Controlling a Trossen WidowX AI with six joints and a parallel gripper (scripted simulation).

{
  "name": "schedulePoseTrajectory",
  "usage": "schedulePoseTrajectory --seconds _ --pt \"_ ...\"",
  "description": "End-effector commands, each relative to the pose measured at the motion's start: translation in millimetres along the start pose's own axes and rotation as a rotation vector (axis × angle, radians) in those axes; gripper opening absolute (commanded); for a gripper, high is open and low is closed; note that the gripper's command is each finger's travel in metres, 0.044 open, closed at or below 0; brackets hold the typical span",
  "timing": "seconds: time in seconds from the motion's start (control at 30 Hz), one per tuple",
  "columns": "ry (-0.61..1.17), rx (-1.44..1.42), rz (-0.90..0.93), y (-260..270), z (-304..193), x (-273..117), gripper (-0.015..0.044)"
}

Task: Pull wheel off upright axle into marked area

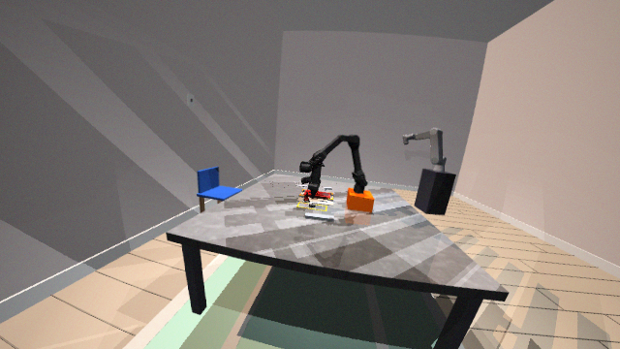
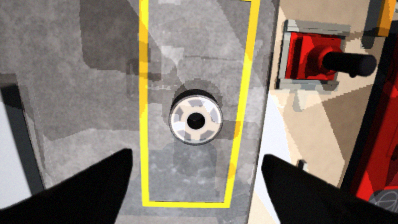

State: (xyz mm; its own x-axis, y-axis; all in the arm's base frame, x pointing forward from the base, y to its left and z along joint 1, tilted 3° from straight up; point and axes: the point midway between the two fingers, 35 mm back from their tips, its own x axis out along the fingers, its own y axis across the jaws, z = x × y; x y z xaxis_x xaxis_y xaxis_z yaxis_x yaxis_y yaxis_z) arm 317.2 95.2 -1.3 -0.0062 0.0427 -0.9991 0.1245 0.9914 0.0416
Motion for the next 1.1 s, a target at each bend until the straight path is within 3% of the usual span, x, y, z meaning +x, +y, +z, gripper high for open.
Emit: schedulePoseTrajectory --seconds 0.0,0.07,0.33,1.07 --pt "0.012 -0.001 -0.004 -7.3 -15.9 -9.8 0.0405" --pt "0.013 -0.001 -0.004 -13.3 -29.1 -20.3 0.0440" --pt "0.018 -0.003 -0.004 -36.1 -80.7 -48.9 0.0440" --pt "0.018 -0.003 -0.004 -36.6 -81.9 -49.3 0.0440"
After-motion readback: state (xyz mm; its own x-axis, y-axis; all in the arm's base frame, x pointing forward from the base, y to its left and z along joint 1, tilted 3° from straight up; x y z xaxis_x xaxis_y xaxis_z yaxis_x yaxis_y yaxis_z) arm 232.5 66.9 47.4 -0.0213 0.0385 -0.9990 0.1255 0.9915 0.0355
